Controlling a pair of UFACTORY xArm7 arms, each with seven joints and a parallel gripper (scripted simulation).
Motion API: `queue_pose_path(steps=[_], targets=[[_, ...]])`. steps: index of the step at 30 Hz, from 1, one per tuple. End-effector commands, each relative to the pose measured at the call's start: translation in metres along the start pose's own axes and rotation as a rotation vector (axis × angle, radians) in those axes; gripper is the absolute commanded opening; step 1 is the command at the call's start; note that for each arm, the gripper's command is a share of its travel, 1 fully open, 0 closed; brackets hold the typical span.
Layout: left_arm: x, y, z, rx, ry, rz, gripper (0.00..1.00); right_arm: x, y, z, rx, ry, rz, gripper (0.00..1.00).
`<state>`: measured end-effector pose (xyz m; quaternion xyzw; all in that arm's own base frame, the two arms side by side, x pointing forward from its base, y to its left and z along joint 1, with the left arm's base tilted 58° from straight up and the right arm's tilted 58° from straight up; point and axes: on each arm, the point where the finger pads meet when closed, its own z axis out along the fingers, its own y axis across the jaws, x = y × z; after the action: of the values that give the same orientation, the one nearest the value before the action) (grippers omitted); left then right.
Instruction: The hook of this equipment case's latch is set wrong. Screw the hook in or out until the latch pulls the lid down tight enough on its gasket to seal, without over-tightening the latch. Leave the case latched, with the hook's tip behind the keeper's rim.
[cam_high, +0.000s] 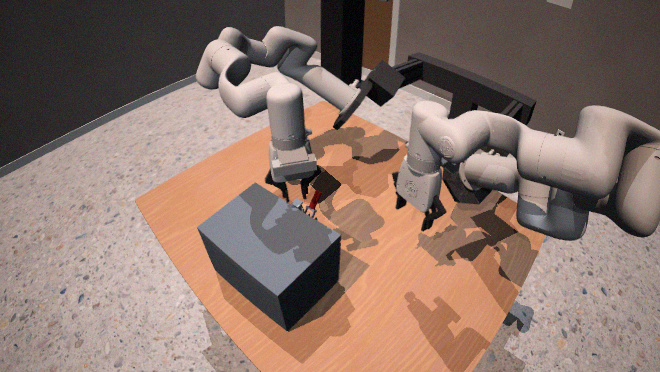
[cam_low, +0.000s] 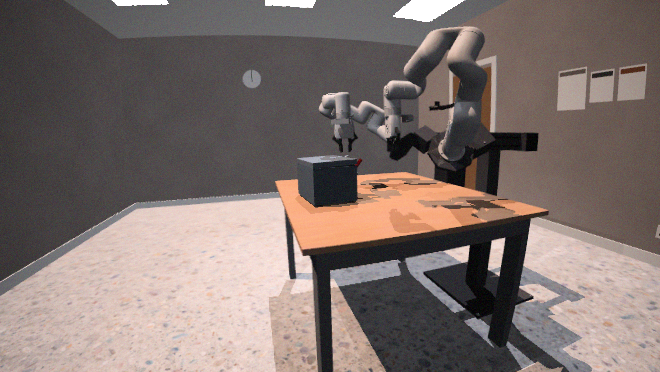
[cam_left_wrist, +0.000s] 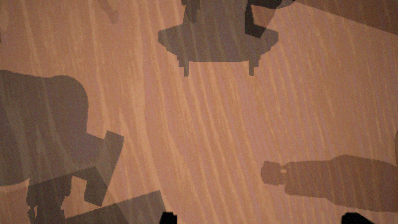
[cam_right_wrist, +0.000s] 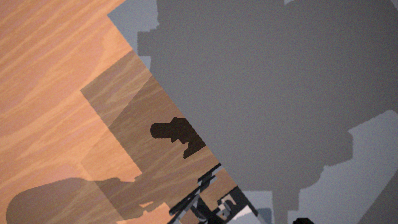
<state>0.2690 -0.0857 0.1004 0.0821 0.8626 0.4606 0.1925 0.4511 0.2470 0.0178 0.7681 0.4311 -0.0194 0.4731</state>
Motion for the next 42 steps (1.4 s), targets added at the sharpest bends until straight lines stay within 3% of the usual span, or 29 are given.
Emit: queue_pose_path(steps=[1,8,10,11,25,27,28,42], targets=[[-0.0008,-0.0007,-0.0013,0.003,-0.003,0.000,1.00,0.0015,-0.0004,-0.0028,-0.005,0.013,0.279,0.41],[-0.0008,-0.0007,-0.0013,0.003,-0.003,0.000,1.00,0.0019,-0.0003,-0.0028,0.006,0.011,0.599,0.41],[-0.0008,-0.0007,-0.0013,0.003,-0.003,0.000,1.00,0.0019,-0.0003,-0.0028,0.006,0.011,0.599,0.41],[-0.0008,-0.0007,-0.0013,0.003,-0.003,0.000,1.00,0.0019,-0.0003,-0.0028,0.010,0.010,0.732,0.41],[-0.0008,-0.0007,-0.0013,0.003,-0.003,0.000,1.00,0.0027,-0.0001,-0.0029,0.030,-0.003,1.336,0.41],[-0.0008,-0.0007,-0.0013,0.003,-0.003,0.000,1.00,0.0027,-0.0001,-0.0029,0.030,-0.003,1.336,0.41],[-0.0008,-0.0007,-0.0013,0.003,-0.003,0.000,1.00,0.0027,-0.0001,-0.0029,0.034,-0.006,1.469,0.41],[-0.0008,-0.0007,-0.0013,0.003,-0.003,0.000,1.00,0.0032,0.0001,-0.0029,0.049,-0.029,2.072,0.41]])
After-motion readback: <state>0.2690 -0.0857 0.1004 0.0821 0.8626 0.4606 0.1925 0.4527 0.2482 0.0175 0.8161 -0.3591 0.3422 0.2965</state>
